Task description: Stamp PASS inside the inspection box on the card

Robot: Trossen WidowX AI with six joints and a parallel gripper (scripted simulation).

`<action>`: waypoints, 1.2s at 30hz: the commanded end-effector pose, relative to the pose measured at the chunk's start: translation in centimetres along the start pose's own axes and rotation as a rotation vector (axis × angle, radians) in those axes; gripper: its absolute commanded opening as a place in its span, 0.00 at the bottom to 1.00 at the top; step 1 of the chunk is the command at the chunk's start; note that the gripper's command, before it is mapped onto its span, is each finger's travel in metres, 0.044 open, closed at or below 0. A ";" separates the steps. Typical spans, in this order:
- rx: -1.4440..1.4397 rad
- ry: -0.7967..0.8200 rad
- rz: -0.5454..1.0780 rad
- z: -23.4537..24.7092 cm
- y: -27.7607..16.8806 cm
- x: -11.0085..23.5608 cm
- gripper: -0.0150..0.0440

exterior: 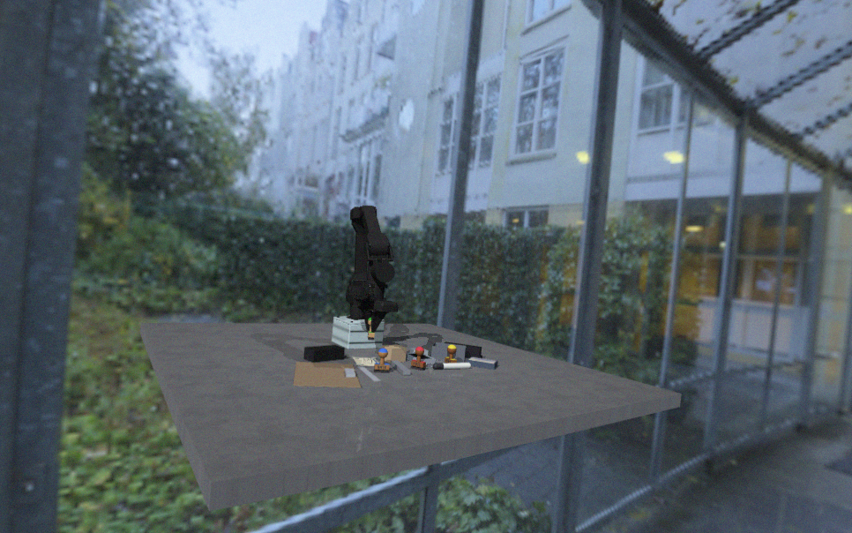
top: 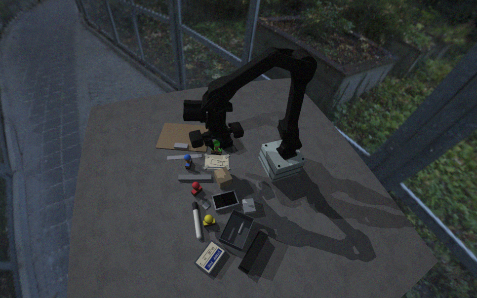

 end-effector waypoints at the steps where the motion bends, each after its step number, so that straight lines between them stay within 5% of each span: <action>1: -0.016 -0.005 0.001 -0.1 0.1 -0.4 0.25; 36: -0.015 -0.004 -0.002 0.0 0.1 -2.7 0.25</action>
Point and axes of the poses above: the point midway between the two fingers, 35 mm back from their tips, its own x axis back along the fingers, its own z axis across the jaws, y = z × x, the point moved 10 cm from there along x, back along the fingers, and after that the axes turned 12 degrees about -x, right-handed, at the moved point
